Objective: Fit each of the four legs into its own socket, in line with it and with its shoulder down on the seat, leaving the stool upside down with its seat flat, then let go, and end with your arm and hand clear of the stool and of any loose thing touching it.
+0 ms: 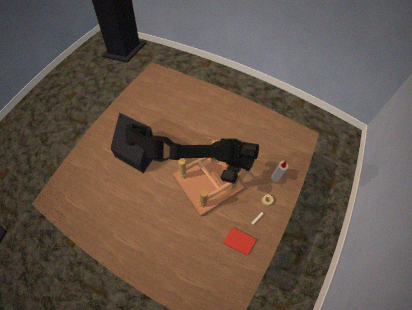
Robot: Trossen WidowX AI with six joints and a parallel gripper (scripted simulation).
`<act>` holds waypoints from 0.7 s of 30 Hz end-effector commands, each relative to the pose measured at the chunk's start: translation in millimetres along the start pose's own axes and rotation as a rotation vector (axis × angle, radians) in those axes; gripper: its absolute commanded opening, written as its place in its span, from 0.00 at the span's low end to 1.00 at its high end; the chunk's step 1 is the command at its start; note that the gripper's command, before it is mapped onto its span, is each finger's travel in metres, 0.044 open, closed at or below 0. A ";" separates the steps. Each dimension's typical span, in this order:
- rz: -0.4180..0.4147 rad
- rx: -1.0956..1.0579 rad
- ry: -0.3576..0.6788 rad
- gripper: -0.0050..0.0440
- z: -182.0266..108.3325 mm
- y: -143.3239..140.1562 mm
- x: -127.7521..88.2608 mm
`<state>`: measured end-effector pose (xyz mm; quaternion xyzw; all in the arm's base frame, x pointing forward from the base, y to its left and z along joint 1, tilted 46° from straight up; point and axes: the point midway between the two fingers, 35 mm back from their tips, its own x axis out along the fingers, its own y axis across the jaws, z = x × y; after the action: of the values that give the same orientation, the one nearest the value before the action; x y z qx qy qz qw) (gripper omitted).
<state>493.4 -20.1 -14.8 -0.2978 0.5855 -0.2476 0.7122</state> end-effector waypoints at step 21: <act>-0.010 0.001 -0.017 0.10 9.5 0.5 -28.5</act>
<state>494.8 -2.1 -0.1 -0.3042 0.5834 -0.2463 0.7116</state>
